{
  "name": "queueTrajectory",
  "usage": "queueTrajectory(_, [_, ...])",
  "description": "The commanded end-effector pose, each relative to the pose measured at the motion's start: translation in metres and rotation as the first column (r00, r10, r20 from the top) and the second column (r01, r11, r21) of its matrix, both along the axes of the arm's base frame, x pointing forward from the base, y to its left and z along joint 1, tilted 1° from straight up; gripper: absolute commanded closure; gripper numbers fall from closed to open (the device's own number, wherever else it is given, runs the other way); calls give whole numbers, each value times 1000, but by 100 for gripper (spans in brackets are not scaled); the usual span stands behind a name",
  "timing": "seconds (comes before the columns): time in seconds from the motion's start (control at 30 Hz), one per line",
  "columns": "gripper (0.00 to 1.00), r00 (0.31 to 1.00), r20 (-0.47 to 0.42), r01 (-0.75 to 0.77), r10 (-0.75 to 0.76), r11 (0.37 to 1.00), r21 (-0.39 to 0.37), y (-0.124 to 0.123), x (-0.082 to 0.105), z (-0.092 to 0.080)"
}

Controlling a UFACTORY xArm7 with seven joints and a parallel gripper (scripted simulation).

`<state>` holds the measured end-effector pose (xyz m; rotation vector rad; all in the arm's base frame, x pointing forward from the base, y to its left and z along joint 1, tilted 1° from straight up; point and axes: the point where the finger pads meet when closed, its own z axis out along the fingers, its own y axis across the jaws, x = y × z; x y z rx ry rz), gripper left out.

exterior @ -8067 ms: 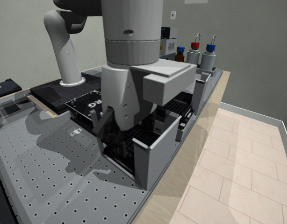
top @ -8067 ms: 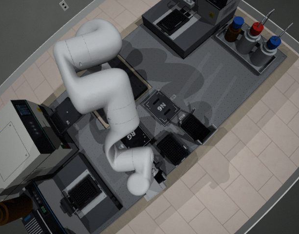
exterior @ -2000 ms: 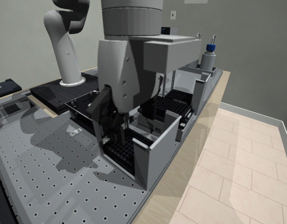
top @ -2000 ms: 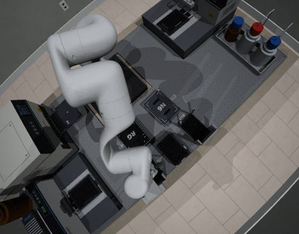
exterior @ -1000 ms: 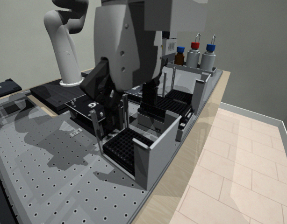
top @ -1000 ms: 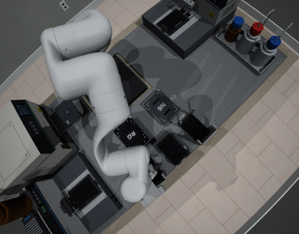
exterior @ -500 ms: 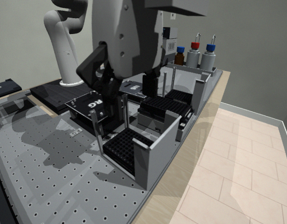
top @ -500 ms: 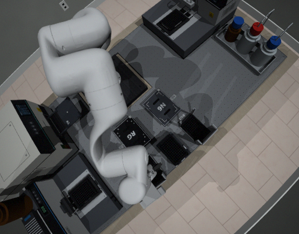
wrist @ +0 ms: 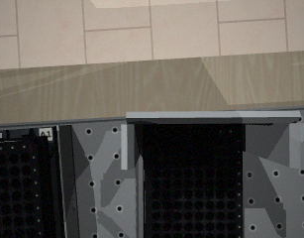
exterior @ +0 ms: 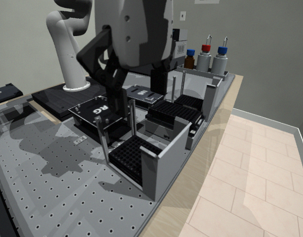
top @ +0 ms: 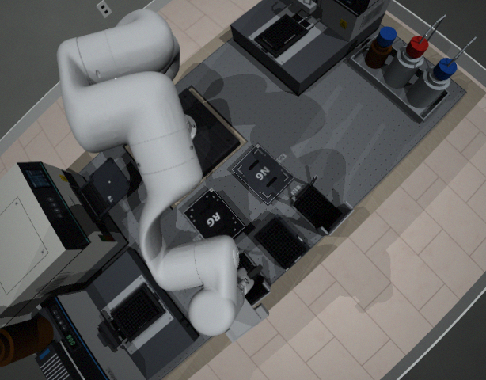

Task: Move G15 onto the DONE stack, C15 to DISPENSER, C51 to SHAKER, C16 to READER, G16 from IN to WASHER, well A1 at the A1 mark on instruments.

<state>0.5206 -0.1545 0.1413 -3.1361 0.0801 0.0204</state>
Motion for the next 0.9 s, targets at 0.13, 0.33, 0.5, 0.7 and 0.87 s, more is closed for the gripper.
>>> queueTrajectory(0.13, [0, 1000, 6, 0, 0, 1000, -1, -1, 2, 13])
queueTrajectory(0.33, [0, 1000, 6, 0, 0, 1000, -1, -1, 2, 21])
queueTrajectory(0.5, [0, 1000, 6, 0, 0, 1000, -1, -1, 2, 25])
queueTrajectory(0.7, [0, 1000, 6, 0, 0, 1000, -1, -1, 2, 33])
queueTrajectory(0.87, [0, 1000, 6, 0, 0, 1000, -1, -1, 2, 39])
